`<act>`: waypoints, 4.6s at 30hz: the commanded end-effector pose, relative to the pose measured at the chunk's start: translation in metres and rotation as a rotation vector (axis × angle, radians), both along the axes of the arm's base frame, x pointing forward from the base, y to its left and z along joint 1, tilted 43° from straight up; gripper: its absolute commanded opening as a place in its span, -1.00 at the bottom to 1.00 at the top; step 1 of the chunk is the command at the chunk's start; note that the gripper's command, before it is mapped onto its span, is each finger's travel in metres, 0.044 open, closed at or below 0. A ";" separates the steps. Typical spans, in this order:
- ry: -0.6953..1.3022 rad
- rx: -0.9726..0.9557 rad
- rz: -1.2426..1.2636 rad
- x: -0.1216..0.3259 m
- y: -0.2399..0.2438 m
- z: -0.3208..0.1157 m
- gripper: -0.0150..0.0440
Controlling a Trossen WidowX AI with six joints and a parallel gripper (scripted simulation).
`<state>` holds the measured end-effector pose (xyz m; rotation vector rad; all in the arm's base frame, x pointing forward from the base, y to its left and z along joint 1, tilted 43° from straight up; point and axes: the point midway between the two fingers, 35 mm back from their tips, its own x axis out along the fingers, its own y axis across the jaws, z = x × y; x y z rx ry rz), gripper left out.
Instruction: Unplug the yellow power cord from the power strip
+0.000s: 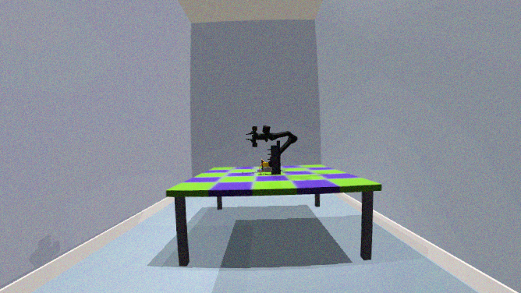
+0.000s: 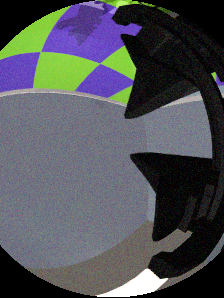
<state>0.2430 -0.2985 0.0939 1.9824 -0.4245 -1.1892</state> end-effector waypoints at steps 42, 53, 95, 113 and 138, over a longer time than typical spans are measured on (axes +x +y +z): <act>0.511 0.731 1.698 0.046 0.209 -0.077 0.05; 0.510 0.733 1.698 0.042 0.222 -0.066 0.05; 0.511 0.724 1.702 0.039 0.238 -0.064 -0.49; 0.512 0.725 1.700 0.047 0.220 -0.078 -0.49; 0.511 0.730 1.698 0.050 0.200 -0.095 -0.14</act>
